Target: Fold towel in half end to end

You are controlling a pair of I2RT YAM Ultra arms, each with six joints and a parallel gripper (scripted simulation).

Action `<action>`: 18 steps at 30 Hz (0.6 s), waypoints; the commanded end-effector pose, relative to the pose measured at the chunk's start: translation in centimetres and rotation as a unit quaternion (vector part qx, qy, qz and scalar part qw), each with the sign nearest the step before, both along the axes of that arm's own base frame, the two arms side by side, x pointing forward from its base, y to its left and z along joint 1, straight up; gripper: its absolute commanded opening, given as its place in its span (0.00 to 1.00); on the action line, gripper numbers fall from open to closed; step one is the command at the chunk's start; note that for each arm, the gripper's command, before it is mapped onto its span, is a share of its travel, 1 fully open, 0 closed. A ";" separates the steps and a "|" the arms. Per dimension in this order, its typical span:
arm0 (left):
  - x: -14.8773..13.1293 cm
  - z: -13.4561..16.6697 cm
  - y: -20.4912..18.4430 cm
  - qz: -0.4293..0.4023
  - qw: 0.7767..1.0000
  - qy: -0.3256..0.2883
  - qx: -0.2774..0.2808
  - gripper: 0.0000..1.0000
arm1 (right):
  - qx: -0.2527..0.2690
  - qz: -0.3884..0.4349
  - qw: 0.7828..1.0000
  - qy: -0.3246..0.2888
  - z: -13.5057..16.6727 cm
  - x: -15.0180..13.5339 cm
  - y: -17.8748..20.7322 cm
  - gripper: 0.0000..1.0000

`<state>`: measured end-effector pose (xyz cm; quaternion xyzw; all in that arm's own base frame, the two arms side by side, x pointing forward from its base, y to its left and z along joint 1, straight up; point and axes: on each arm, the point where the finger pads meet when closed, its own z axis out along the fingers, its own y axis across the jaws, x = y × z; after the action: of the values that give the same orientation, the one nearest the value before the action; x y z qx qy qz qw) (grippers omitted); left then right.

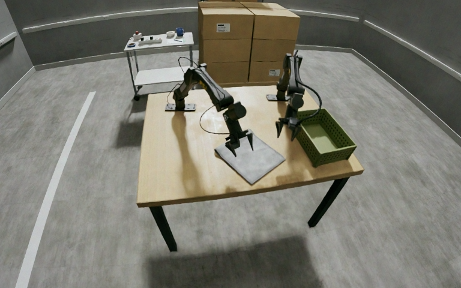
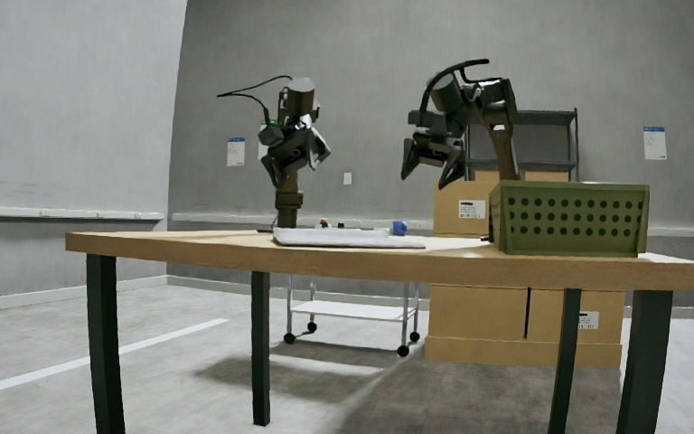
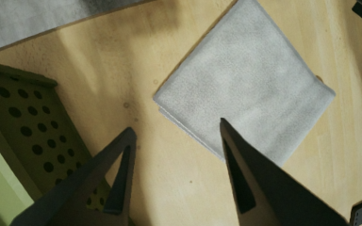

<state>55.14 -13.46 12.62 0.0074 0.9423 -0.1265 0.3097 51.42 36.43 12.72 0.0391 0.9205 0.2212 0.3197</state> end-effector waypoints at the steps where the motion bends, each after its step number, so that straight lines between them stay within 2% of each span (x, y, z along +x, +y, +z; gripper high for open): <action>1: -1.4 2.5 0.6 -0.003 1.000 -0.007 -0.002 0.78 | 0.002 0.007 1.000 -0.005 2.6 -1.7 -0.4 0.84; 10: -4.1 6.1 1.2 -0.004 1.000 -0.009 -0.003 0.78 | 0.002 0.006 1.000 -0.005 6.0 -4.0 -2.0 0.84; 18: -4.9 6.9 1.6 -0.002 1.000 -0.007 -0.002 0.78 | 0.002 0.006 1.000 -0.005 7.0 -4.7 -2.5 0.84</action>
<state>50.95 -12.48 18.84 0.0078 0.9399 -0.1280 0.3163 47.91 33.88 18.93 0.0391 0.9175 0.2256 0.3253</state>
